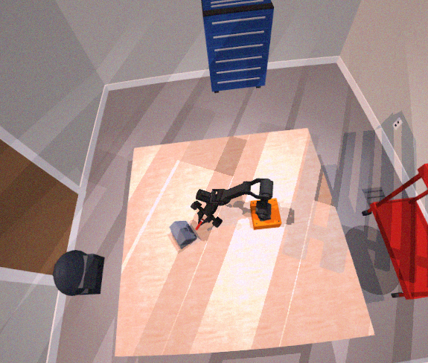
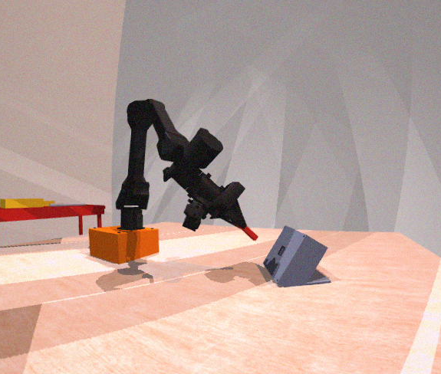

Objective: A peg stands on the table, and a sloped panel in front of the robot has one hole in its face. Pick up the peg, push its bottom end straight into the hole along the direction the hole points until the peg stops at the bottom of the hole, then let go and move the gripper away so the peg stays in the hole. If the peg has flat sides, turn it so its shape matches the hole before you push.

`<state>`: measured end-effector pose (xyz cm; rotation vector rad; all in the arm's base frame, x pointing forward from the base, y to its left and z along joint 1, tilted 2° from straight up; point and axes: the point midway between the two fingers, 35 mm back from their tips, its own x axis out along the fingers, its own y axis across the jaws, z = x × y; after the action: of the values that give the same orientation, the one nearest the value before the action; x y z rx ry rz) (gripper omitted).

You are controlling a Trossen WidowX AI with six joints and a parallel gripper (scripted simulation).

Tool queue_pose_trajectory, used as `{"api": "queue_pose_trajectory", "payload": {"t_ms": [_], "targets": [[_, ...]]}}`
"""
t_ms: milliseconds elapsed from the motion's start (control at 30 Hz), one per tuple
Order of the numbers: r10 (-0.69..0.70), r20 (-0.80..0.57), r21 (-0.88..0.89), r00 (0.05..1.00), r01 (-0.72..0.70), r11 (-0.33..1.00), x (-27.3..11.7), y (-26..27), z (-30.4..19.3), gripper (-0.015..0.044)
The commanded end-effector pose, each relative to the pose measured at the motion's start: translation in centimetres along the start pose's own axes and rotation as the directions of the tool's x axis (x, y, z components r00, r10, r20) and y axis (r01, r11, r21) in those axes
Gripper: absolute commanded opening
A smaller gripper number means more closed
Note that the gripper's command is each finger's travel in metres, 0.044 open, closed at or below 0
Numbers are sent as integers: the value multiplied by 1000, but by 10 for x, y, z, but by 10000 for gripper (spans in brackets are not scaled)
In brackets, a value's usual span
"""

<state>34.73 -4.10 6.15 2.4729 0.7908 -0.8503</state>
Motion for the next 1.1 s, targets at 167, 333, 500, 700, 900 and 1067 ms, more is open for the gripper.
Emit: {"api": "queue_pose_trajectory", "payload": {"t_ms": [167,333,500,700,900,1067], "targets": [[35,-41,81,999,-32,996,-7,6,5,0],[55,-61,124,997,-47,991,-11,10,8,0],[74,-81,167,994,-60,984,-15,12,11,0],[97,-104,217,990,-73,974,-21,15,15,0],[110,-116,243,987,-80,967,-22,17,17,0],[116,-120,254,986,-82,964,-18,20,17,0]]}}
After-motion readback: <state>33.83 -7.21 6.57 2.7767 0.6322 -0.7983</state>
